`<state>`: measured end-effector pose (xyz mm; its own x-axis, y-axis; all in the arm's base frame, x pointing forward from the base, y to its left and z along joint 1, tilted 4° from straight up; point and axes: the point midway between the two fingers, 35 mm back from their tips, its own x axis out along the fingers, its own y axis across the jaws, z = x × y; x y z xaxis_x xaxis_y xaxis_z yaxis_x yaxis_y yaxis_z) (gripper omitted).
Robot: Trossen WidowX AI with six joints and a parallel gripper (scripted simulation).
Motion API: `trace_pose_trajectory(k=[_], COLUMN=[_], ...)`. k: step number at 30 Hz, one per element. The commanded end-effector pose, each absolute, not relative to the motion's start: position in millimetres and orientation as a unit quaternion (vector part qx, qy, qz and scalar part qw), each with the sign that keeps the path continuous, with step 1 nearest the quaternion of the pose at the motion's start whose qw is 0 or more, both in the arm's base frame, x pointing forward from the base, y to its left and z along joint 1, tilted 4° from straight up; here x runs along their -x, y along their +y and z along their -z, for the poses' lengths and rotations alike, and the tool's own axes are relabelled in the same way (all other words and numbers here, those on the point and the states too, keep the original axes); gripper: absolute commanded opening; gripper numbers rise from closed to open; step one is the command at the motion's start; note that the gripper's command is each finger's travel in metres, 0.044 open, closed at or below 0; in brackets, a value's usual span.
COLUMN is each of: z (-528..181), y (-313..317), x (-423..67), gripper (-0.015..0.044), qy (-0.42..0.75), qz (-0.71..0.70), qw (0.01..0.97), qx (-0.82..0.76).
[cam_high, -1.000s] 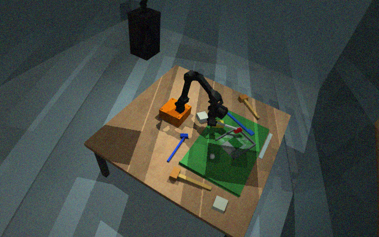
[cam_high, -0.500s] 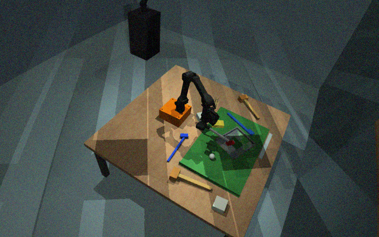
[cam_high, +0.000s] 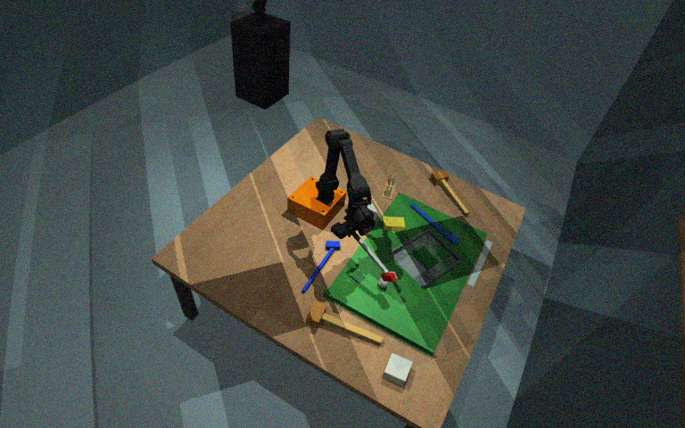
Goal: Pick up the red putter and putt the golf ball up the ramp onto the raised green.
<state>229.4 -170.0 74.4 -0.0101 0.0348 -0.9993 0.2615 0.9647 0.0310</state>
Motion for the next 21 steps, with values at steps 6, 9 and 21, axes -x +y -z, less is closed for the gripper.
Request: trace_pose_trajectory(k=[6, 9, 21], z=[-73, -66, -33], y=[-186, -186, -184], x=[-212, -212, -211], gripper=[0.0, 0.0, 0.0], qy=[0.702, 0.702, 0.702], qz=[0.123, 0.123, 0.123], qw=[0.687, 0.687, 0.687], qx=[-0.143, -0.143, -0.143])
